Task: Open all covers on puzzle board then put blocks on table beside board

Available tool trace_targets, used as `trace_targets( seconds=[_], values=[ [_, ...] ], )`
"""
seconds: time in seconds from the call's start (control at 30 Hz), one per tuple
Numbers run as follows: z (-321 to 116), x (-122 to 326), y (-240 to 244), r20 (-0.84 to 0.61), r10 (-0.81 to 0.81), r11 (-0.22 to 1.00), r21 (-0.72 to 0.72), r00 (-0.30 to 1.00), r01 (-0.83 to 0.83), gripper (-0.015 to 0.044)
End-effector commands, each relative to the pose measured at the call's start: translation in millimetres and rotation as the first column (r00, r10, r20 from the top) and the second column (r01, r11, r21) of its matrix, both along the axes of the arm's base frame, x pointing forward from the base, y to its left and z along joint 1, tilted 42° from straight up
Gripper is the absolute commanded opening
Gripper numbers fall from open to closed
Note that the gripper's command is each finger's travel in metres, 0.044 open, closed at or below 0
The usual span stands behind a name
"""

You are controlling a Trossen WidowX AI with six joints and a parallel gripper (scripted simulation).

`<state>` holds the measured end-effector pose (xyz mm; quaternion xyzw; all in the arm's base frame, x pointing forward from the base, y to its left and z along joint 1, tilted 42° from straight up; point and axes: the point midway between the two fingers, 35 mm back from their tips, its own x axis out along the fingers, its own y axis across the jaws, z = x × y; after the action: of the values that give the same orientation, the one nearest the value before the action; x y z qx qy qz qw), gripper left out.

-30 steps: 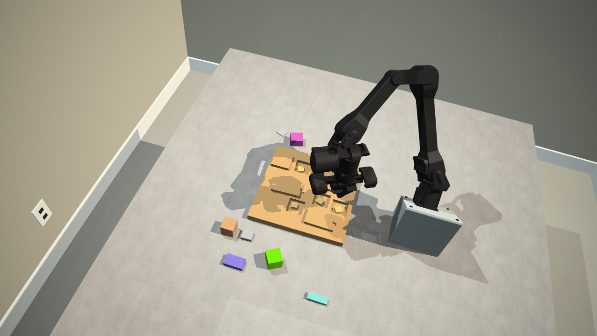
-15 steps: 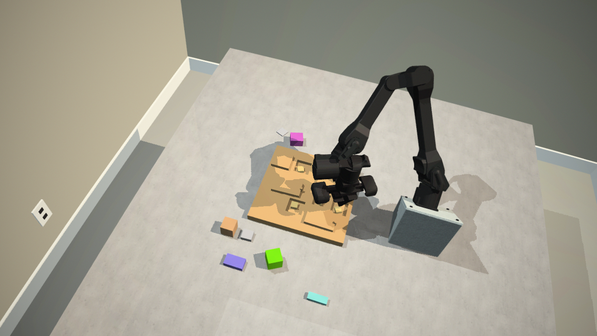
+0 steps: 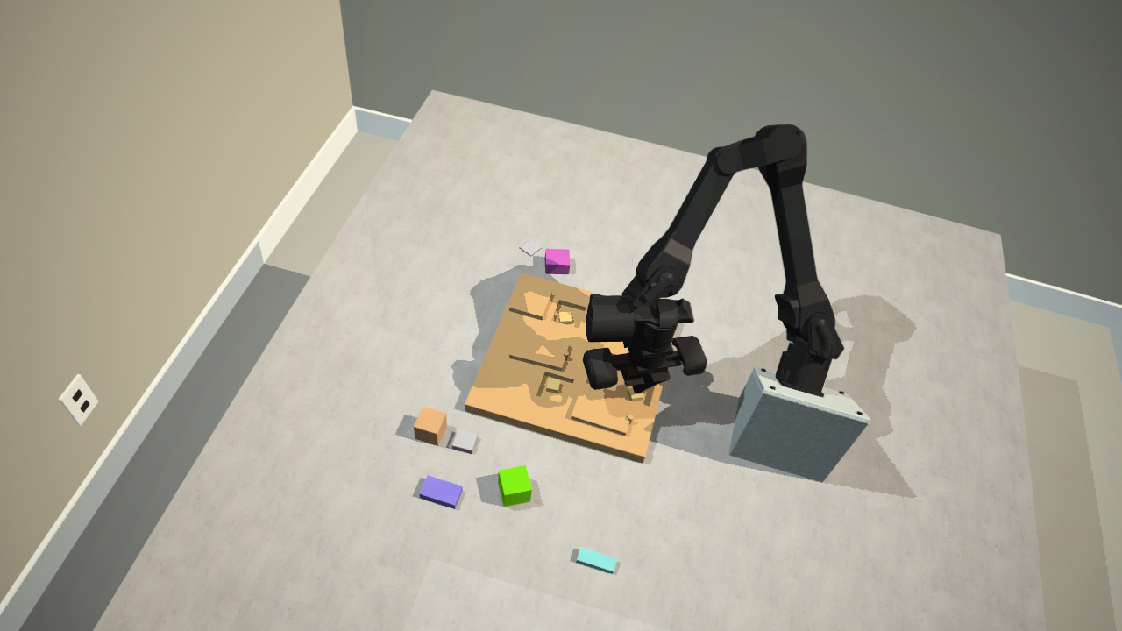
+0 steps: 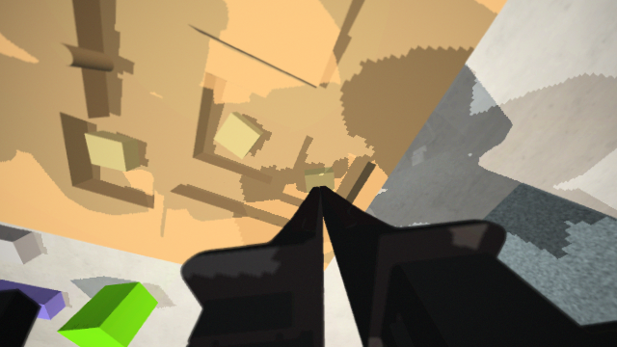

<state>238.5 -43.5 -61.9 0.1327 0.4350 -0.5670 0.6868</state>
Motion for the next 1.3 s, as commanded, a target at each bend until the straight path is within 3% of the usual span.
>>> trace_targets(
  seconds=[0.0, 1.27],
  values=[
    [-3.5, -1.6, -3.5, -0.007, 0.001, 1.0, -0.005, 1.0, -0.001, 0.0],
    [-3.5, -5.5, -9.7, -0.008, 0.001, 1.0, -0.006, 1.0, -0.001, 0.0]
  ],
)
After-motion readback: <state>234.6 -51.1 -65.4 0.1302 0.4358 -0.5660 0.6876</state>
